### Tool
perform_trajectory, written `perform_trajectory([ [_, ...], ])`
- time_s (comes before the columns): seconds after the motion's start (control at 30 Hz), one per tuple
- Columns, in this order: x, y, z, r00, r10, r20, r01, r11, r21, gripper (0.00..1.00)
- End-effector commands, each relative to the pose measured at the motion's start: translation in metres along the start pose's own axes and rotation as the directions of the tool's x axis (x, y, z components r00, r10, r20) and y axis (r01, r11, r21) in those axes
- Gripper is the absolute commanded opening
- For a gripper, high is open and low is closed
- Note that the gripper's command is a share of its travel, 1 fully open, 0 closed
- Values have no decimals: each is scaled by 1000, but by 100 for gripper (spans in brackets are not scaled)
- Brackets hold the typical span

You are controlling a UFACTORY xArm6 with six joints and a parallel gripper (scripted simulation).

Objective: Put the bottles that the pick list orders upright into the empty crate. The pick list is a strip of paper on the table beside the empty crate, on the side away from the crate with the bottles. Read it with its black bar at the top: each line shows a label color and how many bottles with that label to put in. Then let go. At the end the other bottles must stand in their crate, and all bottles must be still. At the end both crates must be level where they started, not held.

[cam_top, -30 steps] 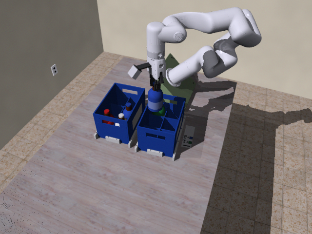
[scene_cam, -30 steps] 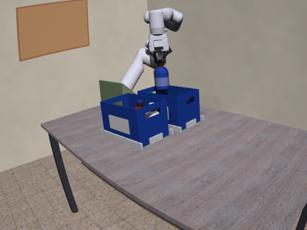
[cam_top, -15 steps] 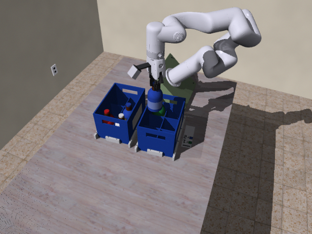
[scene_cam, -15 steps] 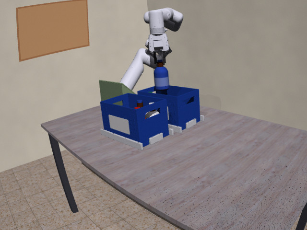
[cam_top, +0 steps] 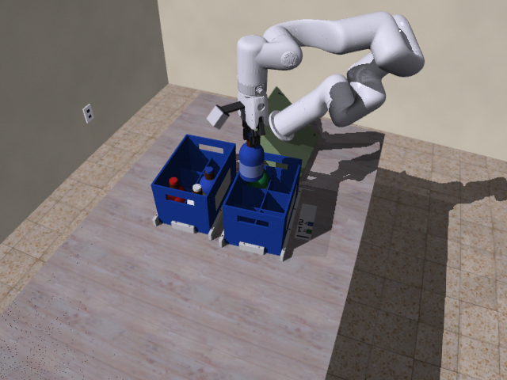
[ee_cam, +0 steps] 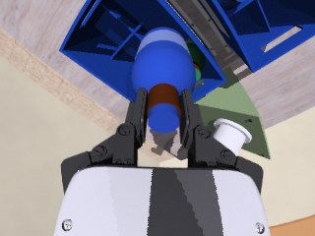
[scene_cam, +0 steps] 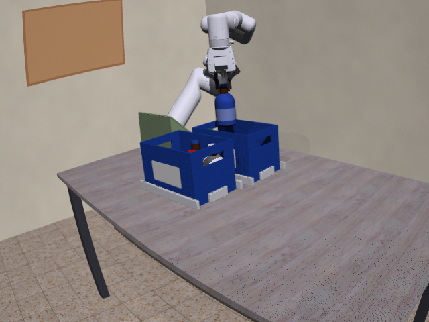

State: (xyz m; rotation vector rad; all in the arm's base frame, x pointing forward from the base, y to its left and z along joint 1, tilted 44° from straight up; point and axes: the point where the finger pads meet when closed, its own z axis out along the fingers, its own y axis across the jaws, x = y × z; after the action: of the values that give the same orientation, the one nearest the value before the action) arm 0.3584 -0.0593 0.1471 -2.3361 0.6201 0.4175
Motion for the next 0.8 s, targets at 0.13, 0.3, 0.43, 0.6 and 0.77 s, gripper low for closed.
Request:
perform_trajectory([
  [0.13,1,0,-2,1000,-1,-4,1,1000,0,0],
  [0.3,1,0,-2,1000,-1,-4,1,1000,0,0],
  [0.43,1,0,-2,1000,-1,-4,1,1000,0,0],
  [0.6,1,0,-1,1000,-1,-4,1,1000,0,0],
  [0.77,1,0,4,1000,-1,-4,1,1000,0,0],
])
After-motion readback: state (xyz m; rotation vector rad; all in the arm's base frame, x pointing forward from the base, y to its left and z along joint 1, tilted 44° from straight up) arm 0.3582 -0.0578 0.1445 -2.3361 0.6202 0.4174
